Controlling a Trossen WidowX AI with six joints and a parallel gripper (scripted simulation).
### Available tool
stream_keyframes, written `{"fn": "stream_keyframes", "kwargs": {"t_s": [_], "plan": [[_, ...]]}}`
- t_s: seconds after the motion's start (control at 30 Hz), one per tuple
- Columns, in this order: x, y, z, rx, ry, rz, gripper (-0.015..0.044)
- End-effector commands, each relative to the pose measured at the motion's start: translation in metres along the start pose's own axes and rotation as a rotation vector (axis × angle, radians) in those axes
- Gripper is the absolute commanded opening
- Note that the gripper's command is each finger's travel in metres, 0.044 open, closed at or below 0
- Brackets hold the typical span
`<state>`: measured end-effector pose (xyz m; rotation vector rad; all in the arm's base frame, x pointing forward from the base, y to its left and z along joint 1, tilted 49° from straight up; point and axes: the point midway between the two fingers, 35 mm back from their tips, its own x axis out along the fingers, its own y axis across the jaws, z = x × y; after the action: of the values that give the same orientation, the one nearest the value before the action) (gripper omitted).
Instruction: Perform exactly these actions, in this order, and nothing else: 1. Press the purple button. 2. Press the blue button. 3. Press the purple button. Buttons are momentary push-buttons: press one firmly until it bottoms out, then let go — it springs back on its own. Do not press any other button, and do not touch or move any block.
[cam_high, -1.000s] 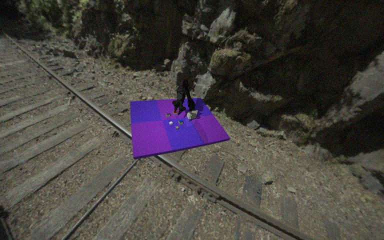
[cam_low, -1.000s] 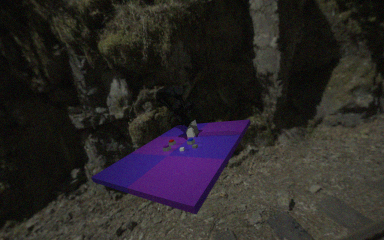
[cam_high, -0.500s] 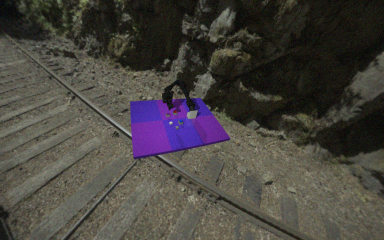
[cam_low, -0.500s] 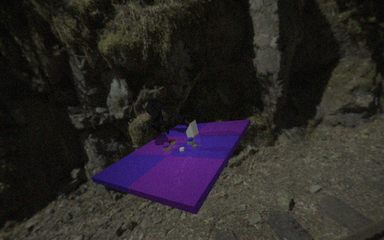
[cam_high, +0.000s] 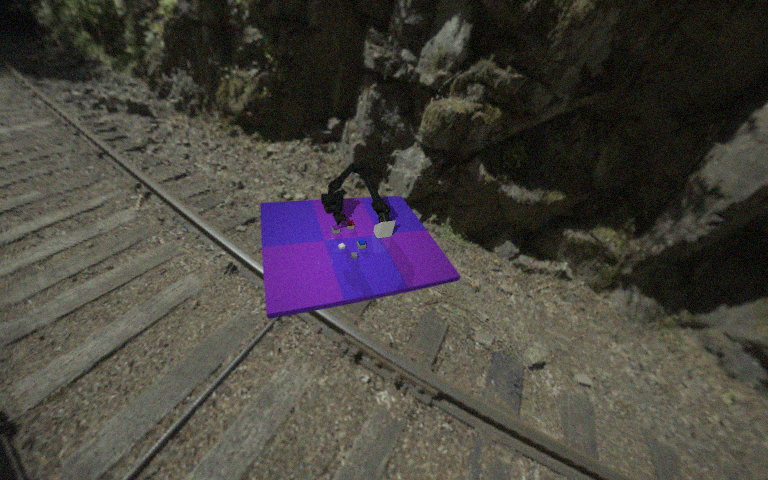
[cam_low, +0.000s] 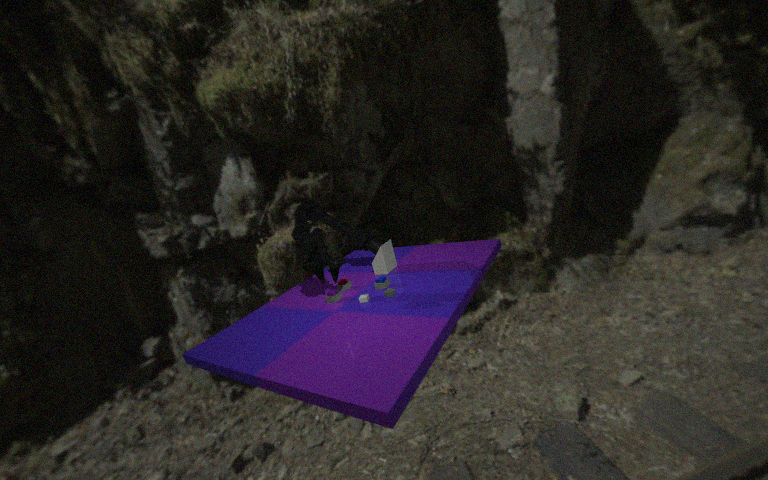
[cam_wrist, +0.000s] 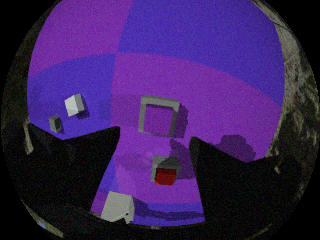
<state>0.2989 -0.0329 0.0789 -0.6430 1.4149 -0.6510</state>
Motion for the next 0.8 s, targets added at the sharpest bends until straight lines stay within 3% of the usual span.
{"fn": "stream_keyframes", "kwargs": {"t_s": [0.0,0.17,0.77], "plan": [[0.0118,-0.0010,-0.0001,-0.006,-0.011,-0.007,0.0138],[0.0118,-0.0010,-0.0001,-0.006,-0.011,-0.007,0.0020],[0.0206,-0.0009,0.0004,-0.006,-0.011,-0.007,0.0020]]}}
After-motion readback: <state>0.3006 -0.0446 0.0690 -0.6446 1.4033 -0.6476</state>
